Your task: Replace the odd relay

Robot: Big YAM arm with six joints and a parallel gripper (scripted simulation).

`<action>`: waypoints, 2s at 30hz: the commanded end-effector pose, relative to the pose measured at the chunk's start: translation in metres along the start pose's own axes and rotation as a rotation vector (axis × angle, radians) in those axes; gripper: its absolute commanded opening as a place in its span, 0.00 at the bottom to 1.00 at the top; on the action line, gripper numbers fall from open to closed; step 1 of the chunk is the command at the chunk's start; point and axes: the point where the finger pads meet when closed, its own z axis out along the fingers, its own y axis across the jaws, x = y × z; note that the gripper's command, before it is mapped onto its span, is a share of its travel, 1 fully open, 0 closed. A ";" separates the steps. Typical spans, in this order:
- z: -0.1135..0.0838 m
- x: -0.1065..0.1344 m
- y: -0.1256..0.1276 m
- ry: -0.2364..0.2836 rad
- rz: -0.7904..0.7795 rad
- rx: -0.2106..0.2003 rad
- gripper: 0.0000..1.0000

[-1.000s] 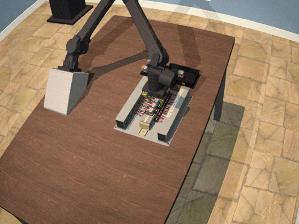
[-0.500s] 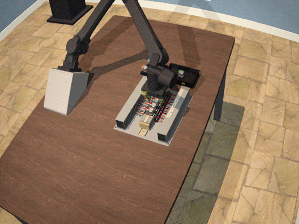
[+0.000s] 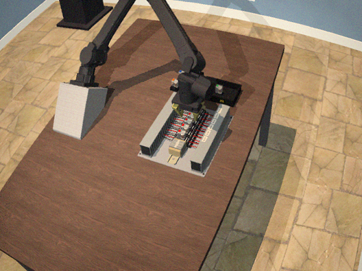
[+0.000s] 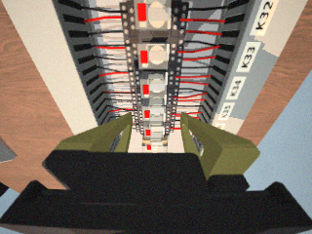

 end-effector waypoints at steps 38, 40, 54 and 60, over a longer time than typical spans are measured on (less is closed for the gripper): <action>-0.023 0.000 0.000 0.000 0.002 0.006 0.59; -0.023 0.000 0.000 0.000 0.002 0.007 0.59; -0.024 0.000 0.000 0.000 0.003 0.009 0.59; -0.024 0.000 0.000 0.000 0.003 0.010 0.59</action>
